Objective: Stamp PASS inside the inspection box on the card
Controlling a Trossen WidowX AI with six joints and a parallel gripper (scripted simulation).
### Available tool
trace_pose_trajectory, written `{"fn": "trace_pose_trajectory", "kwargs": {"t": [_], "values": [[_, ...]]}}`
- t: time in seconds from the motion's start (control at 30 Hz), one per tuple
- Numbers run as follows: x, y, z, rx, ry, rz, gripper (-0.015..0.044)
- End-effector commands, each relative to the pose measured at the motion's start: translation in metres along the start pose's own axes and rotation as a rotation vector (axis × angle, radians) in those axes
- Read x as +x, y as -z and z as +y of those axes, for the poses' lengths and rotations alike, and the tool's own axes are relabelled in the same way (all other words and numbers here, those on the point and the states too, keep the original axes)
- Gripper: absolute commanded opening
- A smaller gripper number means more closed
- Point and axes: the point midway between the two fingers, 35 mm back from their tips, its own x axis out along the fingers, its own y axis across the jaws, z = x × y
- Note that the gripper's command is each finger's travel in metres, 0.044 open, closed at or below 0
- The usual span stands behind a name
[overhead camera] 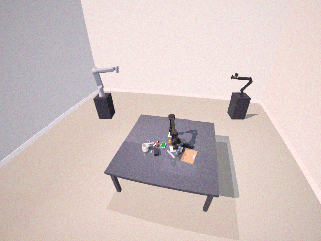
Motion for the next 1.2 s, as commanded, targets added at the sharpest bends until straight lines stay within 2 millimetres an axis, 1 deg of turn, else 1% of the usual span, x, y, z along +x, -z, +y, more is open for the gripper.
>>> {"fn": "trace_pose_trajectory", "kwargs": {"t": [0.0, 1.17], "values": [[0.0008, -0.0002, 0.0003, -0.004, 0.000, -0.002, 0.0000], [0.0058, -0.0002, 0.0003, -0.004, 0.000, -0.002, 0.0000]]}}
